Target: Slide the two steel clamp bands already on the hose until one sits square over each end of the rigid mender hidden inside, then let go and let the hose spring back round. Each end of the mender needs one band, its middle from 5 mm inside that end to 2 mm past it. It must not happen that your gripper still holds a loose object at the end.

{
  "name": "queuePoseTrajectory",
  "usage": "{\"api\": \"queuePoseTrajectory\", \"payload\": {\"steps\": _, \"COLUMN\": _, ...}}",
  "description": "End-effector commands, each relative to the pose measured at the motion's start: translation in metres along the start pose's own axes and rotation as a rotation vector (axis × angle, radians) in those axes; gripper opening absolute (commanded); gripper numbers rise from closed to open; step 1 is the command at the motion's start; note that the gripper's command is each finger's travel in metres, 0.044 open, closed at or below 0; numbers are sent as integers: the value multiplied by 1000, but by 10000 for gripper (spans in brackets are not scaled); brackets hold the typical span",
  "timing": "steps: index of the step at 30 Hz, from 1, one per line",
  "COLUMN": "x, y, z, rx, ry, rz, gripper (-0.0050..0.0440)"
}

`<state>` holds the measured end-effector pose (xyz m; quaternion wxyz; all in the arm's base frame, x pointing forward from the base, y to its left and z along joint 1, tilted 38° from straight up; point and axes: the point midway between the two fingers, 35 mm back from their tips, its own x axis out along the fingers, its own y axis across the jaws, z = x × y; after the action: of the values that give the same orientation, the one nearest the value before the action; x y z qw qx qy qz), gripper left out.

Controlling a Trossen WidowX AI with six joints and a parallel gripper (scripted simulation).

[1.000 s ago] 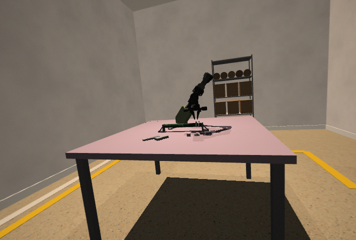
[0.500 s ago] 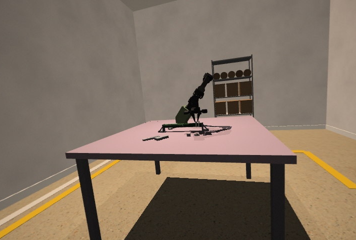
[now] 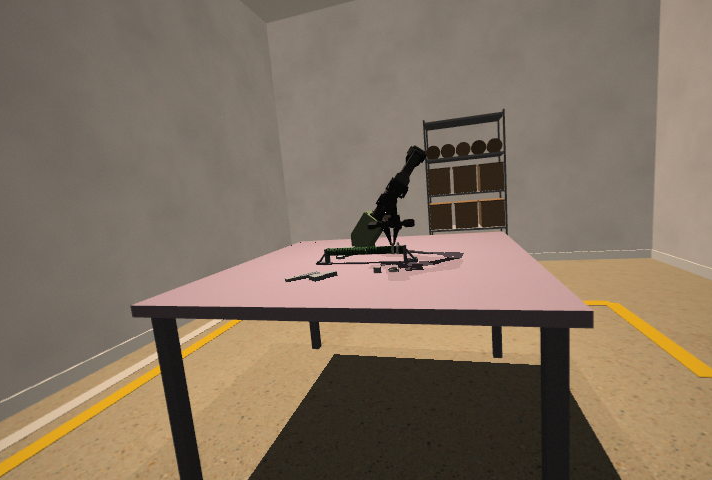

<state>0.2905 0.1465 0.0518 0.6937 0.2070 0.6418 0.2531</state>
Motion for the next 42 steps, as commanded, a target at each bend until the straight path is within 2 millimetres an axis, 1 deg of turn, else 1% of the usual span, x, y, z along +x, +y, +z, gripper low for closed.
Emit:
{"api": "queuePoseTrajectory", "payload": {"steps": 1, "x": -1, "y": 0, "z": 0, "rx": -1, "ry": -2, "rz": 0, "gripper": 17}}
{"api": "queuePoseTrajectory", "payload": {"steps": 3, "x": -1, "y": 0, "z": 0, "rx": -1, "ry": -2, "rz": 0, "gripper": 0}}
{"api": "queuePoseTrajectory", "payload": {"steps": 42, "x": 0, "y": -37, "z": 0, "rx": 0, "ry": 0, "rz": 0, "gripper": 0}}
